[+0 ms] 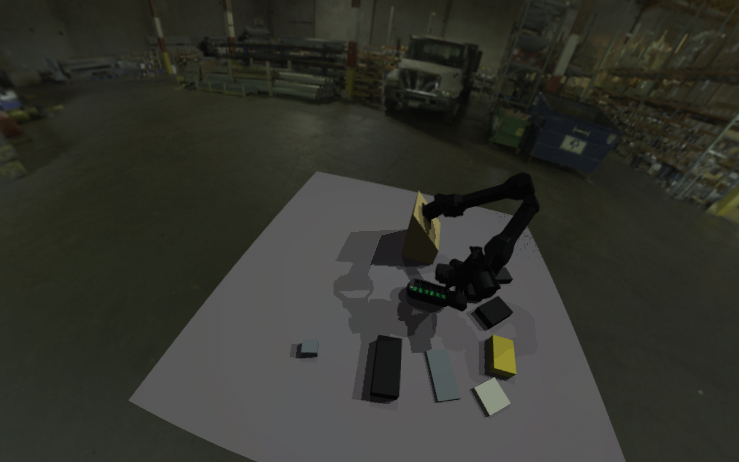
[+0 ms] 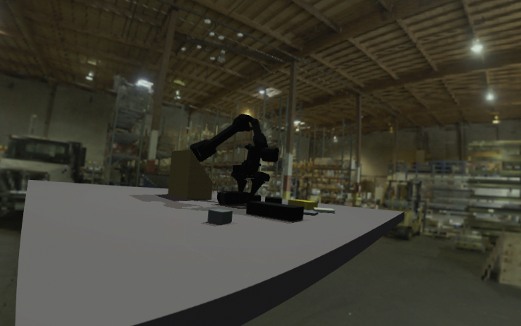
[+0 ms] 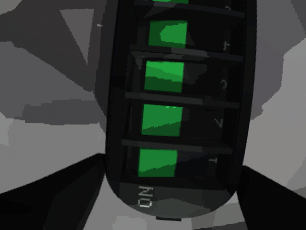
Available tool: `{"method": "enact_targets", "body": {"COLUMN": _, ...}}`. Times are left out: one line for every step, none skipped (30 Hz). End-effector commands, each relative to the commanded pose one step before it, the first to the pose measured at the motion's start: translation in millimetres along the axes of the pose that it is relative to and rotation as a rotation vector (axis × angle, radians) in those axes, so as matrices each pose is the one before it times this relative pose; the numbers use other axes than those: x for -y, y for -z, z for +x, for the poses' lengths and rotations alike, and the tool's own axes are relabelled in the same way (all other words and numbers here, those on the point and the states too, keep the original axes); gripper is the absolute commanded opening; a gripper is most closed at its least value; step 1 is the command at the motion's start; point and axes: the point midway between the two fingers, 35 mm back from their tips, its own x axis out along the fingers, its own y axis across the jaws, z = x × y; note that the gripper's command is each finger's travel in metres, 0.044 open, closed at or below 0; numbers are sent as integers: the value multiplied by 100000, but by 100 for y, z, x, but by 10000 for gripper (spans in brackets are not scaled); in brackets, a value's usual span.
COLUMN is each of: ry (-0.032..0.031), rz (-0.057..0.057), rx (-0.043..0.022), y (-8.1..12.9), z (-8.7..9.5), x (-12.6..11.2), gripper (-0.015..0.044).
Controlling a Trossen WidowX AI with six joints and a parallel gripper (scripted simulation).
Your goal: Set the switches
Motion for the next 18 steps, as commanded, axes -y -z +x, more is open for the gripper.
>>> {"method": "enact_targets", "body": {"ry": -7, "rz": 469, "rx": -170, "y": -423, "z": -465, "x": 30, "gripper": 336}}
{"method": "enact_targets", "body": {"ry": 0, "rz": 0, "rx": -170, "y": -52, "z": -75, "x": 0, "gripper": 336}}
{"method": "enact_targets", "body": {"ry": 0, "rz": 0, "rx": -189, "y": -49, "z": -67, "x": 0, "gripper": 336}}
{"method": "enact_targets", "body": {"ry": 0, "rz": 0, "rx": -213, "y": -49, "z": -66, "x": 0, "gripper": 336}}
{"method": "enact_targets", "body": {"ry": 0, "rz": 0, "rx": -228, "y": -50, "z": -66, "x": 0, "gripper": 336}}
{"method": "enact_targets", "body": {"ry": 0, "rz": 0, "rx": -235, "y": -51, "z": -67, "x": 0, "gripper": 336}}
{"method": "enact_targets", "body": {"ry": 0, "rz": 0, "rx": -234, "y": -51, "z": -67, "x": 0, "gripper": 336}}
{"method": "enact_targets", "body": {"ry": 0, "rz": 0, "rx": -228, "y": -51, "z": -66, "x": 0, "gripper": 336}}
{"method": "enact_targets", "body": {"ry": 0, "rz": 0, "rx": -222, "y": -51, "z": -66, "x": 0, "gripper": 336}}
{"method": "enact_targets", "body": {"ry": 0, "rz": 0, "rx": -218, "y": -51, "z": -66, "x": 0, "gripper": 336}}
{"method": "enact_targets", "body": {"ry": 0, "rz": 0, "rx": -215, "y": -51, "z": -66, "x": 0, "gripper": 336}}
{"method": "enact_targets", "body": {"ry": 0, "rz": 0, "rx": -213, "y": -51, "z": -66, "x": 0, "gripper": 336}}
{"method": "enact_targets", "body": {"ry": 0, "rz": 0, "rx": -211, "y": -51, "z": -65, "x": 0, "gripper": 336}}
{"method": "enact_targets", "body": {"ry": 0, "rz": 0, "rx": -210, "y": -52, "z": -65, "x": 0, "gripper": 336}}
{"method": "enact_targets", "body": {"ry": 0, "rz": 0, "rx": -209, "y": -52, "z": -65, "x": 0, "gripper": 336}}
{"method": "enact_targets", "body": {"ry": 0, "rz": 0, "rx": -208, "y": -53, "z": -65, "x": 0, "gripper": 336}}
{"method": "enact_targets", "body": {"ry": 0, "rz": 0, "rx": -208, "y": -52, "z": -65, "x": 0, "gripper": 336}}
{"method": "enact_targets", "body": {"ry": 0, "rz": 0, "rx": -208, "y": -52, "z": -65, "x": 0, "gripper": 336}}
